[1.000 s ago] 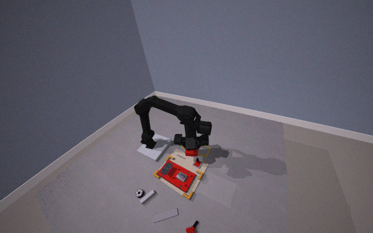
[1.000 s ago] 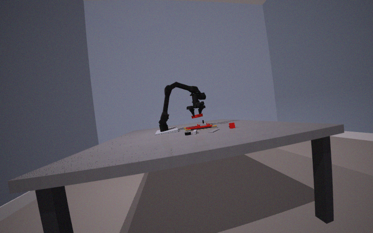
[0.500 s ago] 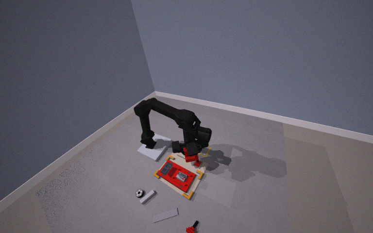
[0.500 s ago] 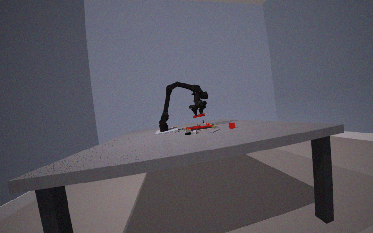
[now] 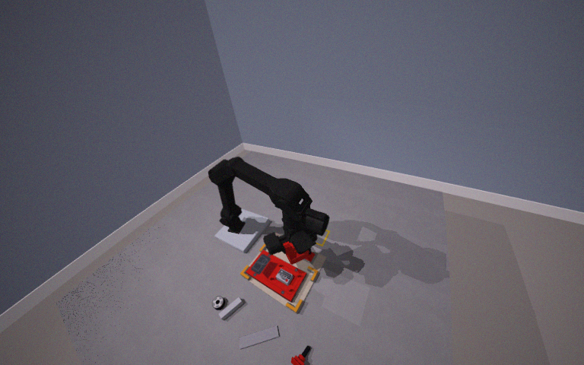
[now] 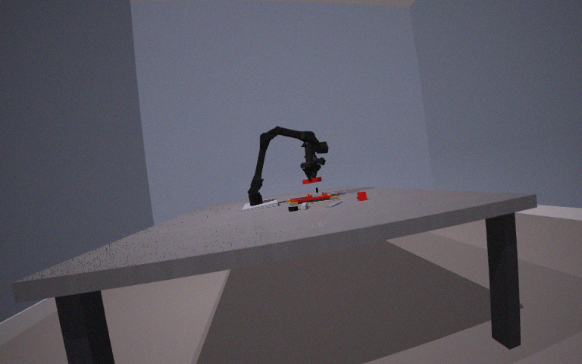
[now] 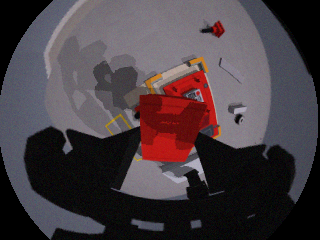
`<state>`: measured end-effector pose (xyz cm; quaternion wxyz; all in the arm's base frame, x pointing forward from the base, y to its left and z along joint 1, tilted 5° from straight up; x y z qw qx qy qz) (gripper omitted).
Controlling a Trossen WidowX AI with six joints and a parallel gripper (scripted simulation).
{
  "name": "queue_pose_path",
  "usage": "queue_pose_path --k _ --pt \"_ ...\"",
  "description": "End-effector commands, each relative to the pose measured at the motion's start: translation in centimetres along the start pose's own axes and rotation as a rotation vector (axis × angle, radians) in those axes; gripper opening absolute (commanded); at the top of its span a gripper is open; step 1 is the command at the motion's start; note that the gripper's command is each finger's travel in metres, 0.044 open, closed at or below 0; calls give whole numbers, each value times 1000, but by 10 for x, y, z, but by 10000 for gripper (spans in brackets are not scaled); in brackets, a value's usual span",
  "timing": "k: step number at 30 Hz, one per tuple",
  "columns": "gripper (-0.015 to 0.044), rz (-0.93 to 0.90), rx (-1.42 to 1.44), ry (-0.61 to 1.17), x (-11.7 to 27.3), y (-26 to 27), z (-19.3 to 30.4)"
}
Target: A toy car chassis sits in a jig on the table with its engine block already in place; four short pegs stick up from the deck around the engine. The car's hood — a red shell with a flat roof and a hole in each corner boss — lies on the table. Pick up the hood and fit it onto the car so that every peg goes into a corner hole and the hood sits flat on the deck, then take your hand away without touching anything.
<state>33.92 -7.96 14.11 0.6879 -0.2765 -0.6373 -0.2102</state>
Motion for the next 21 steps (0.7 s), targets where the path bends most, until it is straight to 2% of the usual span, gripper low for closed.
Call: queue_pose_path --k 1,21 --pt "0 7 59 1 0 -6 -6" --pt "0 27 435 25 -1 -50 -27"
Point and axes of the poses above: the point midway between the two fingers, 35 mm back from their tips, its own x axis back along the fingers, its own y axis across the jaws, z = x × y, the point moved 3 cm from there along x, back along the fingers, and after that the axes turned 5 degrees about x, right-handed, at the moved point
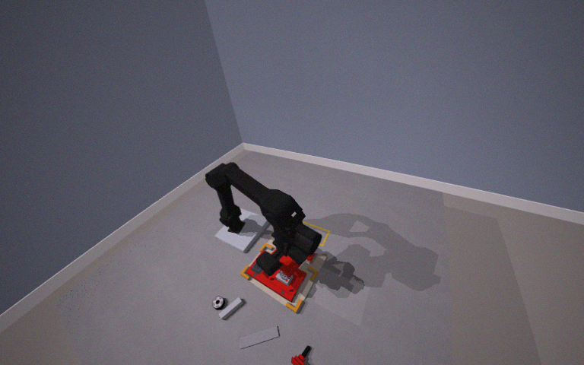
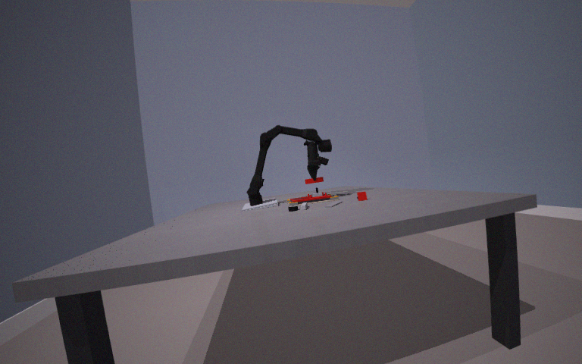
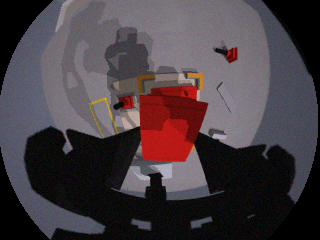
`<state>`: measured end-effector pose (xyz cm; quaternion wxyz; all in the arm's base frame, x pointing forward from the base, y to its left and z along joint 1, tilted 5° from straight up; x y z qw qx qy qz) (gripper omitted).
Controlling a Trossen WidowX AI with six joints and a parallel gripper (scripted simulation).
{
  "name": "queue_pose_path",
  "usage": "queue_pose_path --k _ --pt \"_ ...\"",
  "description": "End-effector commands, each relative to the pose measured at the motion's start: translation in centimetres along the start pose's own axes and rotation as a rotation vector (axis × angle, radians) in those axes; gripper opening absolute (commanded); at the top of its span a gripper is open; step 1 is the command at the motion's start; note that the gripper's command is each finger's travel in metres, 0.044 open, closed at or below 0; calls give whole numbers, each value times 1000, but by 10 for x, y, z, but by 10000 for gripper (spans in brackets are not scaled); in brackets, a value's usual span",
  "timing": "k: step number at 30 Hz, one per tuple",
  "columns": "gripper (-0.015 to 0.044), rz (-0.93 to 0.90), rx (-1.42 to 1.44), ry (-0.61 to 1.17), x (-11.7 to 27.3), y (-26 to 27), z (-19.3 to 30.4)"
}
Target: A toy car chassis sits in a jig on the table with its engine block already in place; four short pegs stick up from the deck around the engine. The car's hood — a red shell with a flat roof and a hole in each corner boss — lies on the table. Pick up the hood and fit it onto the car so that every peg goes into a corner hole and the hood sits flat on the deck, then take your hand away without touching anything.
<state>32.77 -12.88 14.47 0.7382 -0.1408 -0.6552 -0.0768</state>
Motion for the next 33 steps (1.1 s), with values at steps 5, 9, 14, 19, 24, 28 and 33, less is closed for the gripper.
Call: queue_pose_path --k 5,9,14,19,24,28,33 --pt "0 7 135 11 -1 -18 -2" --pt "0 8 197 16 -1 -27 -1" --pt "0 8 201 16 -3 -26 -1" --pt "0 8 201 16 -16 -26 -2" --pt "0 8 201 16 -39 -25 -4" --pt "0 8 201 16 -51 -24 -6" --pt "0 8 201 16 -51 -25 -8"
Point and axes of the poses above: the point midway between the two fingers, 35 mm back from their tips, its own x axis back along the fingers, its own y axis across the jaws, z = x × y, the point moved 3 cm from there along x, back along the fingers, and after that the axes turned 5 degrees about x, right-handed, at the moved point
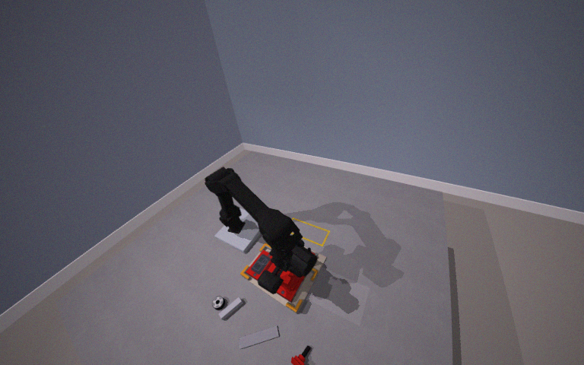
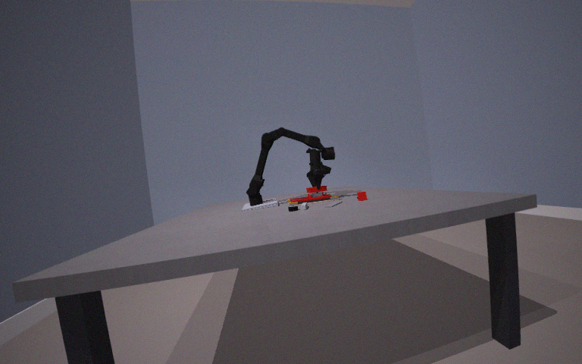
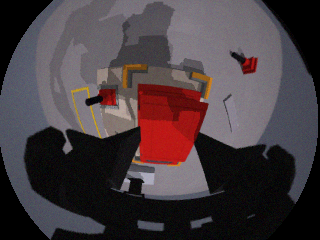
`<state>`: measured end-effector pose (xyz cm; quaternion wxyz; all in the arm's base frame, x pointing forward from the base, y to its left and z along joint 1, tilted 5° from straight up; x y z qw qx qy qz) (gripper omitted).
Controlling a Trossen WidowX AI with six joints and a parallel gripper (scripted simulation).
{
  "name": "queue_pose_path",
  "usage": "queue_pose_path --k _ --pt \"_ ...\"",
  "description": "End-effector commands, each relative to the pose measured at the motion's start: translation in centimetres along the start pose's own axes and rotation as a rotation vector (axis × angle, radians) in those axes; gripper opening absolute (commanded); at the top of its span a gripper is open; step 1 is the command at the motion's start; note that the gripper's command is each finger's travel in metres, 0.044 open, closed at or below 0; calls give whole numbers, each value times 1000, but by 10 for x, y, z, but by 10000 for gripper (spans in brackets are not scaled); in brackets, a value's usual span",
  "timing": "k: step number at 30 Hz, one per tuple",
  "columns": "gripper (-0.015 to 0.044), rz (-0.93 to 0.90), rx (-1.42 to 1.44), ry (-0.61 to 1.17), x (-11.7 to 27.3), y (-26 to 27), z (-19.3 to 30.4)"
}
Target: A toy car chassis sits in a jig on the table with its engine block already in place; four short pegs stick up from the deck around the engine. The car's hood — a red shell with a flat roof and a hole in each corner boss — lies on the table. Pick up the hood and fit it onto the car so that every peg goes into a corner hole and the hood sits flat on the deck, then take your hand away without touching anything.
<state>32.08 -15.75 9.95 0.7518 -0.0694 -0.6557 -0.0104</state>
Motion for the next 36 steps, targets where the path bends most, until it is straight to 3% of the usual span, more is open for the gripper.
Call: queue_pose_path --k 1,36 --pt "0 2 4 7 -3 -1 -1" --pt "0 1 4 7 -7 0 0"
Point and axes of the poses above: the point midway between the two fingers, 35 mm back from their tips, its own x axis back along the fingers, its own y axis across the jaws, z = x × y, the point moved 3 cm from there along x, back along the fingers, and after that the axes turned 5 degrees about x, right-handed, at the moved point
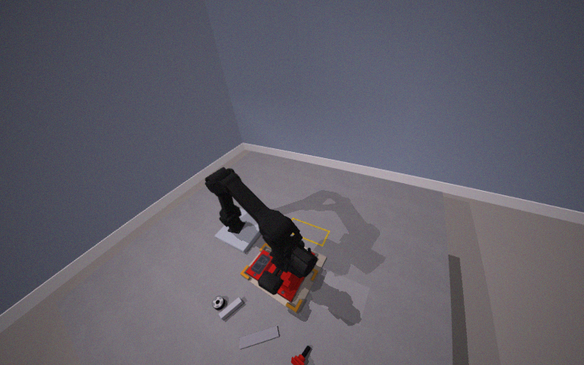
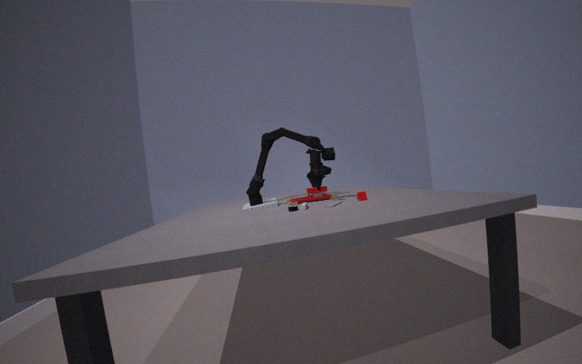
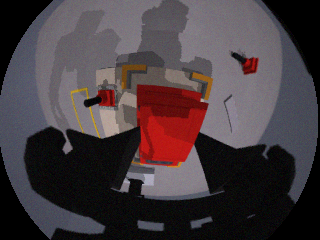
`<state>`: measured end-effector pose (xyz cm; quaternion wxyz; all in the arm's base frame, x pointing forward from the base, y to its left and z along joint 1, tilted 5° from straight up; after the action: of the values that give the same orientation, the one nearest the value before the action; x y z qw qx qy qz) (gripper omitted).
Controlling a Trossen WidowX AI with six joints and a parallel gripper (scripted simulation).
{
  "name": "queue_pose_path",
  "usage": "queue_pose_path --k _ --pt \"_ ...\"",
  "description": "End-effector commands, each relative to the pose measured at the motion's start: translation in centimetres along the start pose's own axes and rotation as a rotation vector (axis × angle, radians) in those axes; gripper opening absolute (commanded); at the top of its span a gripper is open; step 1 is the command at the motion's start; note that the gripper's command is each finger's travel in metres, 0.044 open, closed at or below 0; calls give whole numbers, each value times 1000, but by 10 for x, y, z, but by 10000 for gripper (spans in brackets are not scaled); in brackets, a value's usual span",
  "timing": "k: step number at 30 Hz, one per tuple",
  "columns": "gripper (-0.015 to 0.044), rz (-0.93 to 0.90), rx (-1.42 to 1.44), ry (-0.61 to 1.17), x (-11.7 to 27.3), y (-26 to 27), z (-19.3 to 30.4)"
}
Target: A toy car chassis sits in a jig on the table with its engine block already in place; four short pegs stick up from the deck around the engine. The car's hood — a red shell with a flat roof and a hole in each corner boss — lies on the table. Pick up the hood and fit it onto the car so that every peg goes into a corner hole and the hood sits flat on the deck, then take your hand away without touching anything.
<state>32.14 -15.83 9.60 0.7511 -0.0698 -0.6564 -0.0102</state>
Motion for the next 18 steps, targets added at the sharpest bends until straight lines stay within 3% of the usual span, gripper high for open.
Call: queue_pose_path --k 1,18 --pt "0 1 4 9 -4 0 1" --pt "0 1 4 9 -10 0 0"
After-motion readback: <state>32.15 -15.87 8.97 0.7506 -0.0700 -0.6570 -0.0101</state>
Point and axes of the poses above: the point midway between the two fingers, 35 mm back from their tips, its own x axis back along the fingers, its own y axis across the jaws, z = x × y, the point moved 3 cm from there along x, back along the fingers, and after that the axes turned 5 degrees about x, right-handed, at the moved point
